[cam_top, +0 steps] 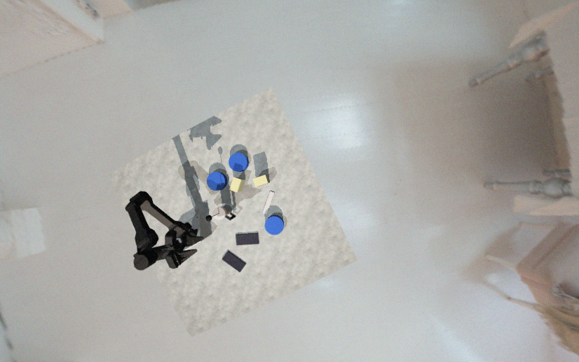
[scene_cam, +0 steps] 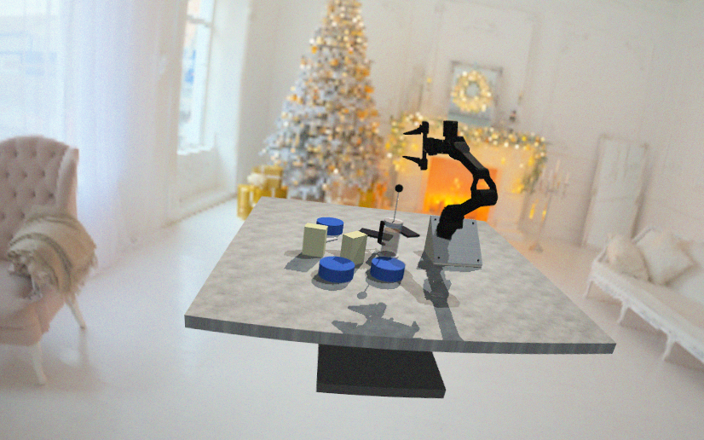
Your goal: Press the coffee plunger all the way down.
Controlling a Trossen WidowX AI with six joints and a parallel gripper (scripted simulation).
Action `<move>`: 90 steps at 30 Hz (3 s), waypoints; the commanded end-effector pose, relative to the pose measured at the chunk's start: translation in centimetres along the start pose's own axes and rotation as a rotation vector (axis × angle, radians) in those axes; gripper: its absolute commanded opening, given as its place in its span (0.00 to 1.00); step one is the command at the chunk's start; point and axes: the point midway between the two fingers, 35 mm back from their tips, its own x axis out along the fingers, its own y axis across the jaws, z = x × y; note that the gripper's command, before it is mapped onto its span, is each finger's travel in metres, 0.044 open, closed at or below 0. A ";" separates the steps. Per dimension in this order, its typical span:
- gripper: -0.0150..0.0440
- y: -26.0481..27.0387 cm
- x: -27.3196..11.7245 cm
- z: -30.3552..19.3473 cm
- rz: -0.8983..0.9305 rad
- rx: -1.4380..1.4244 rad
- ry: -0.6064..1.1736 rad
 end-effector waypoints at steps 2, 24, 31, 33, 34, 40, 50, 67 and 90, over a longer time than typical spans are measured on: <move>1.00 4.4 -0.6 1.0 0.291 0.431 0.012; 1.00 13.9 -1.7 2.1 0.612 1.117 0.076; 1.00 13.7 -1.8 2.1 0.607 1.117 0.078; 1.00 13.8 -1.7 2.1 0.606 1.117 0.079; 1.00 13.8 -1.7 2.1 0.605 1.117 0.080; 1.00 14.3 -0.9 2.1 0.599 1.115 0.084; 1.00 15.0 0.4 2.4 0.595 1.115 0.078; 0.73 15.7 1.6 3.1 0.605 1.117 0.057; 0.47 16.5 1.8 2.8 0.605 1.115 0.063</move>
